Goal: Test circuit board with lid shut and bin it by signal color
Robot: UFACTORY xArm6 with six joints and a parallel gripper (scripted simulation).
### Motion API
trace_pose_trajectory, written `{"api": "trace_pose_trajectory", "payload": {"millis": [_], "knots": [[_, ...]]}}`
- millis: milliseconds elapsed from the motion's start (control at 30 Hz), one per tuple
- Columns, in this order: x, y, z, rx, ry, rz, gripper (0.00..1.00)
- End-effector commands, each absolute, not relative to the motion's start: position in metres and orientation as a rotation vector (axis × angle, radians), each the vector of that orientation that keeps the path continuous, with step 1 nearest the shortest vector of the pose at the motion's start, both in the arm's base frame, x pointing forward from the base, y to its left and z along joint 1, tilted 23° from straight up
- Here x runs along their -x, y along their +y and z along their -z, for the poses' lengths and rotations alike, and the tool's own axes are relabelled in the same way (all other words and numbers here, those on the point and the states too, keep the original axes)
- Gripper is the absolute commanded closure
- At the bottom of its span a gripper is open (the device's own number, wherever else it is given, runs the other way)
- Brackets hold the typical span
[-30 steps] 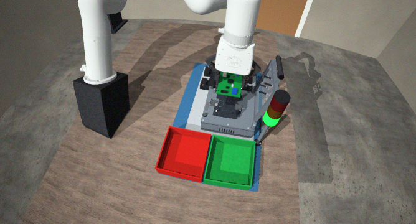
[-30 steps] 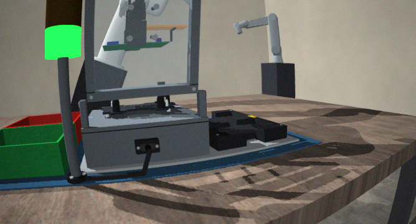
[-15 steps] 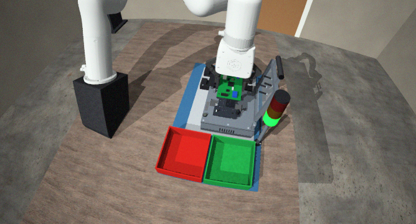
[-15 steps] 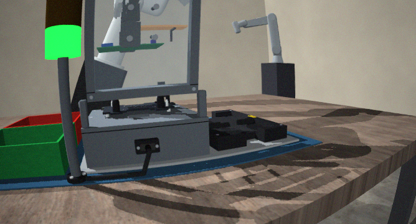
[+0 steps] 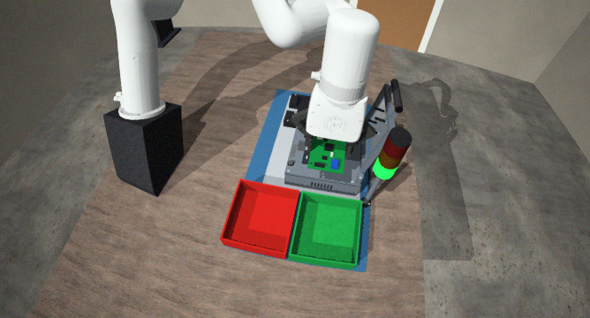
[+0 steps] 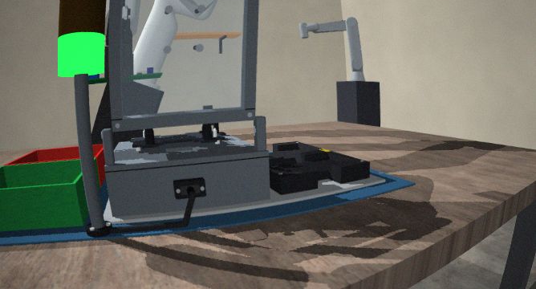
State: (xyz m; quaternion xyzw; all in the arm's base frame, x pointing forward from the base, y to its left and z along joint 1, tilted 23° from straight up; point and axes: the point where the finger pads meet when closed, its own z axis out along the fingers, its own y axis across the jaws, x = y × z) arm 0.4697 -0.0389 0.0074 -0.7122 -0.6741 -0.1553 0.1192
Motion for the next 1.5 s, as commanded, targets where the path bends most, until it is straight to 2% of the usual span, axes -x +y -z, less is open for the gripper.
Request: {"api": "trace_pose_trajectory", "payload": {"millis": [0, 533, 1467], "knots": [[-0.478, -0.06, 0.009, 2.081, -1.973, 0.459, 0.21], [-0.496, -0.131, 0.065, 2.081, -1.973, 0.459, 0.21], [-0.499, -0.144, 0.077, 2.081, -1.973, 0.459, 0.21]]}}
